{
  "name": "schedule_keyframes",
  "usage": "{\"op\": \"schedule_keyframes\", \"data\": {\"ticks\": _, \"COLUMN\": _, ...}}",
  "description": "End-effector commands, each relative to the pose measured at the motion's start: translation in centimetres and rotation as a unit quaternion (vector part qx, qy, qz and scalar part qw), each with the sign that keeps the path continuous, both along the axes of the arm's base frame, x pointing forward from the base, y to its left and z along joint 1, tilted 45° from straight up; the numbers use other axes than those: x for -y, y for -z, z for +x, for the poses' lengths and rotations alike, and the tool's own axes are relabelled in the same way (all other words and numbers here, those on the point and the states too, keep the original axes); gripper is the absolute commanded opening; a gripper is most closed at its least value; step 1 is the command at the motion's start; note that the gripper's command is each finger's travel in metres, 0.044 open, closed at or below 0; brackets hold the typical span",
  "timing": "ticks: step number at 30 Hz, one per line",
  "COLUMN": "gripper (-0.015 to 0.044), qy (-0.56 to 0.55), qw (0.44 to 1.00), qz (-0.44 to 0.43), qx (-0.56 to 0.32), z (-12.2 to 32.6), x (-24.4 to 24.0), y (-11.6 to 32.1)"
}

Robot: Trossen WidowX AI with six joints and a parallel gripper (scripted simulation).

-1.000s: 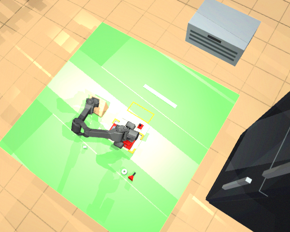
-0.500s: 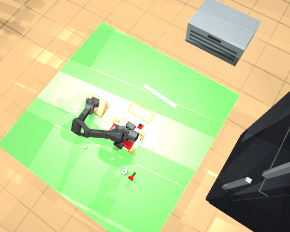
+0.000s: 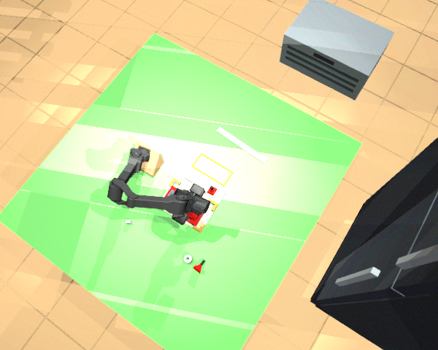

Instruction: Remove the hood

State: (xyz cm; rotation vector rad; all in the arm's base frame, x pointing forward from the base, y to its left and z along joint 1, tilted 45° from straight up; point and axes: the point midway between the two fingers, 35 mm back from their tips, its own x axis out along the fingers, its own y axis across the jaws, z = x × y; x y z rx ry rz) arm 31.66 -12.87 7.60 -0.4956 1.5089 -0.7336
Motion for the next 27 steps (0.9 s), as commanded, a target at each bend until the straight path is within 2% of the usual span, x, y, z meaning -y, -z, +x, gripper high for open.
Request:
{"op": "schedule_keyframes", "data": {"ticks": 1, "gripper": 0.0302, "qy": 0.000, "qw": 1.000, "qz": -0.001, "qx": 0.001, "z": 0.02, "x": 0.01, "y": -0.05}}
{"op": "schedule_keyframes", "data": {"ticks": 5, "gripper": 0.0275, "qy": 0.000, "qw": 1.000, "qz": -0.001, "qx": 0.001, "z": 0.02, "x": 0.01, "y": -0.05}}
{"op": "schedule_keyframes", "data": {"ticks": 15, "gripper": 0.0012, "qy": 0.000, "qw": 1.000, "qz": -0.001, "qx": 0.000, "z": 0.08, "x": -0.34, "y": -0.38}}
{"op": "schedule_keyframes", "data": {"ticks": 16, "gripper": 0.0000, "qy": 0.000, "qw": 1.000, "qz": -0.001, "qx": 0.000, "z": 0.09, "x": -0.39, "y": -0.43}}
{"op": "schedule_keyframes", "data": {"ticks": 27, "gripper": 0.0000, "qy": 0.000, "qw": 1.000, "qz": 0.000, "qx": 0.000, "z": 0.17, "x": -0.91, "y": -0.92}}
